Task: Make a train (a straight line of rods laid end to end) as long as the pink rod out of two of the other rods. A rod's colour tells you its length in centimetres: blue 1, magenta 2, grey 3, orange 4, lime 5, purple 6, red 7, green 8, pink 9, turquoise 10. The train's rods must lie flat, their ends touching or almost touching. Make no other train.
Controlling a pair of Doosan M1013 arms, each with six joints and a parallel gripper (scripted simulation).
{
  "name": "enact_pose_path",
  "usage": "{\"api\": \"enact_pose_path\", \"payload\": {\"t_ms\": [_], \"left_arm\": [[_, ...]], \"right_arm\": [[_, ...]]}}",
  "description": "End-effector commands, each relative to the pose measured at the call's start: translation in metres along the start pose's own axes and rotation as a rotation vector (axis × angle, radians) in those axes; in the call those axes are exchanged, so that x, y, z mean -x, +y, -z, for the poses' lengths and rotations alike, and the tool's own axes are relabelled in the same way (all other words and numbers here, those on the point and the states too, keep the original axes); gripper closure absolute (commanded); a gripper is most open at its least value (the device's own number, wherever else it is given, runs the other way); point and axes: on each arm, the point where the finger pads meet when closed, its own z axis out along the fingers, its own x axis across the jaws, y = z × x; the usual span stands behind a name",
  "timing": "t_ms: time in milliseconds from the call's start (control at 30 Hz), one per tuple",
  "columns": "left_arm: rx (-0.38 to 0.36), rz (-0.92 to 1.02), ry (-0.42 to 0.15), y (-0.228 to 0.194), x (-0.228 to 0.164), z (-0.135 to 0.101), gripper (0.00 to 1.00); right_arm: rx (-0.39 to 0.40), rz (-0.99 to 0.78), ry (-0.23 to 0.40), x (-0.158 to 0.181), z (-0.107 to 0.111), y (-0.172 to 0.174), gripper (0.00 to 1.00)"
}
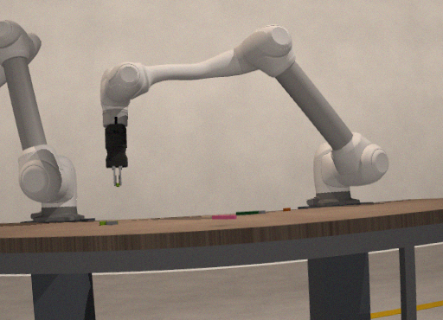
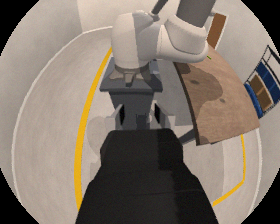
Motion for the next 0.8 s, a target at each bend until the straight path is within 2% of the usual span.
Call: {"api": "enact_pose_path", "payload": {"t_ms": [0,467,533,567,767], "left_arm": [[0.000,-0.066,0.008,-0.025,0.032,0.008,0.76],[0.000,-0.275,0.008,-0.091,0.154,0.020,0.76],[0.000,-0.275,0.008,-0.091,0.154,0.020,0.76],[-0.001,-0.319,0.008,-0.101,0.182,0.020,0.76],[-0.001,-0.403,0.007,-0.115,0.236,0.020,0.76]], "right_arm": [[0.001,0.000,0.000,0.000,0.000,0.000,0.00],[0.001,0.000,0.000,0.000,0.000,0.000,0.00],[0.001,0.000,0.000,0.000,0.000,0.000,0.00],[0.001,0.000,0.000,0.000,0.000,0.000,0.00],[0.001,0.000,0.000,0.000,0.000,0.000,0.00]]}}
